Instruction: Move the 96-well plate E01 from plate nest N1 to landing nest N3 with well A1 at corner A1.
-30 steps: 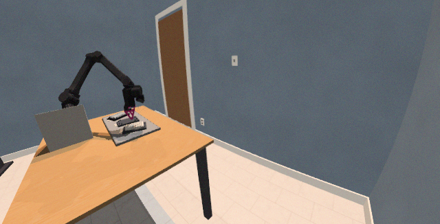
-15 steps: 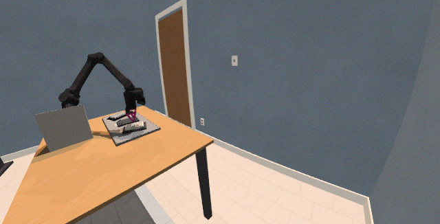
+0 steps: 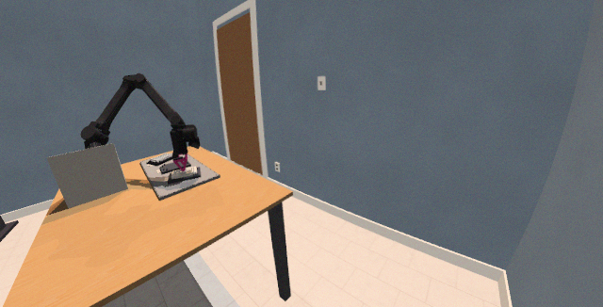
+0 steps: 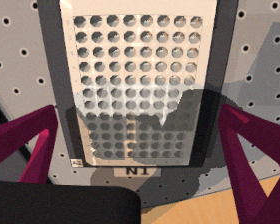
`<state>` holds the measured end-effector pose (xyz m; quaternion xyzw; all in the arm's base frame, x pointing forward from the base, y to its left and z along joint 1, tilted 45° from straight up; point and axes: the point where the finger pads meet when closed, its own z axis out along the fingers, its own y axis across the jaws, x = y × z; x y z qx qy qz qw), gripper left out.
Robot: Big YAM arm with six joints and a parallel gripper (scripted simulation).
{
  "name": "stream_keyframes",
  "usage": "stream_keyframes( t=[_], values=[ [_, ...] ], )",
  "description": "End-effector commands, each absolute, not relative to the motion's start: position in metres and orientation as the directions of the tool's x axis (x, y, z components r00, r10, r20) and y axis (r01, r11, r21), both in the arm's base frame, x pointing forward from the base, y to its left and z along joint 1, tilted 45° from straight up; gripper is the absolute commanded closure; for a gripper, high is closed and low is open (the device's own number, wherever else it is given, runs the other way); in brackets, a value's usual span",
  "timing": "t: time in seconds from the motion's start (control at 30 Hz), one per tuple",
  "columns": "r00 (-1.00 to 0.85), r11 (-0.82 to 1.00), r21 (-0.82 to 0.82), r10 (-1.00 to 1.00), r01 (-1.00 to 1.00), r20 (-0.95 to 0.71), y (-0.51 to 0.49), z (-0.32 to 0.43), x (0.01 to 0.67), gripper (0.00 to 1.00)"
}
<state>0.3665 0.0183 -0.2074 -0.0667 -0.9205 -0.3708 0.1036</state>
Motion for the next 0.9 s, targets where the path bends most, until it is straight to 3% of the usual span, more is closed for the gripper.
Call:
stream_keyframes(
  t=[0.0,0.87],
  values=[
    [-0.967,0.715,0.667,0.048,0.207,0.249,0.026,-0.214,0.363,0.0],
    [-0.973,0.717,0.669,0.059,0.195,0.221,0.035,-0.226,0.372,0.0]
  ],
)
